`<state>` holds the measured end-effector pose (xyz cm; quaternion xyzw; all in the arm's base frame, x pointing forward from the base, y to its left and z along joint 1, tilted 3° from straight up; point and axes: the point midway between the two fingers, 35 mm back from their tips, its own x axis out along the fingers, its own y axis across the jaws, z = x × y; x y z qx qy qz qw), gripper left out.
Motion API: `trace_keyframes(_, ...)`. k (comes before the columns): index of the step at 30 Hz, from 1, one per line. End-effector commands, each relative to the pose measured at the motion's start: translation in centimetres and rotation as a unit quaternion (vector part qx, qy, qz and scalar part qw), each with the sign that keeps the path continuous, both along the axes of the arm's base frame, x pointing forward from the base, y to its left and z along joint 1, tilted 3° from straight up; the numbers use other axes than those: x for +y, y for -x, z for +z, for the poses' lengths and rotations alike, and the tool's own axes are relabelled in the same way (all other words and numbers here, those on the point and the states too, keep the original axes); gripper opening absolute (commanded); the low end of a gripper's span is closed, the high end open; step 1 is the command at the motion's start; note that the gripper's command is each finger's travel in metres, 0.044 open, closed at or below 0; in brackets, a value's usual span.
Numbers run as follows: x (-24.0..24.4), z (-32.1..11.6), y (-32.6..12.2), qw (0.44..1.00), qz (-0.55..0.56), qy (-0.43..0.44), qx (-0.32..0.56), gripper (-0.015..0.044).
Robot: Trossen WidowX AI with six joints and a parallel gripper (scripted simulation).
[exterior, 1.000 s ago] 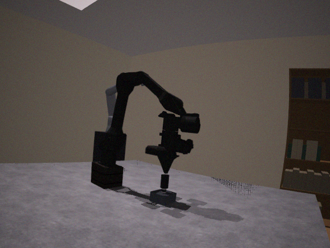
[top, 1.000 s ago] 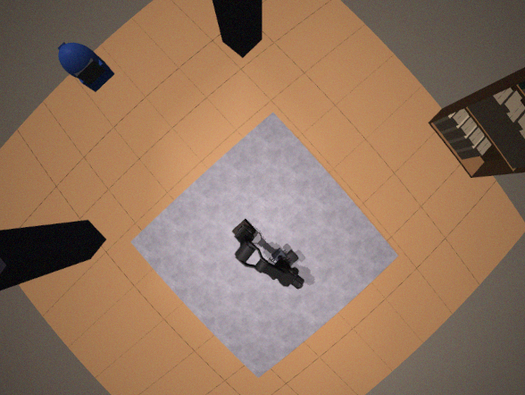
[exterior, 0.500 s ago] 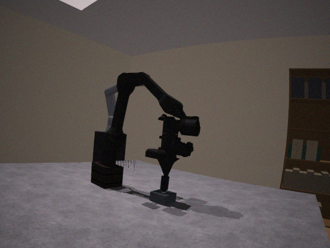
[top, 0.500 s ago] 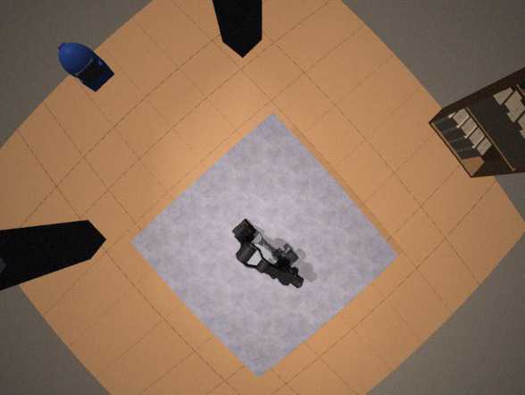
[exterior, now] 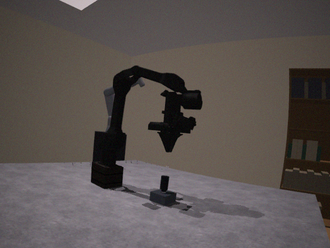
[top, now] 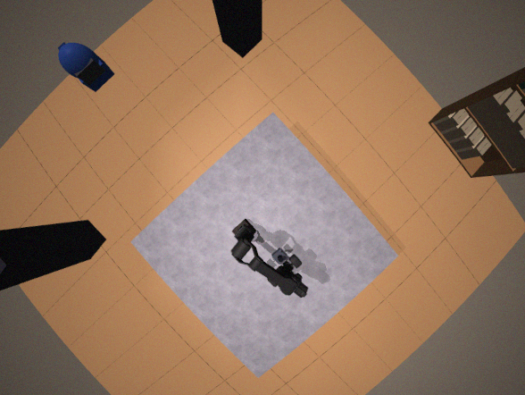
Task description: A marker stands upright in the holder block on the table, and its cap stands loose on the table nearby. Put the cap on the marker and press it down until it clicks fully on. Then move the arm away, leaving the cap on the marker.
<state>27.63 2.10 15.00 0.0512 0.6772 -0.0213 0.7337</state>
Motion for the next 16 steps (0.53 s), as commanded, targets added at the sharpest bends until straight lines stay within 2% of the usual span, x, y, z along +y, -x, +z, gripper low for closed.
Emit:
trace_keyframes(1, -0.01, 0.01, 0.03, 1.0, 0.002, 0.0, 0.003, 0.0131)
trace_keyframes(12, -0.01, 0.01, 0.03, 1.0, 0.002, 0.0, 0.003, 0.042)
trace_keyframes(13, -0.01, 0.01, 0.03, 1.0, 0.002, 0.0, 0.003, 0.044)
trace_keyframes(16, -0.01, 0.01, 0.03, 1.0, 0.002, 0.0, 0.003, 0.044)
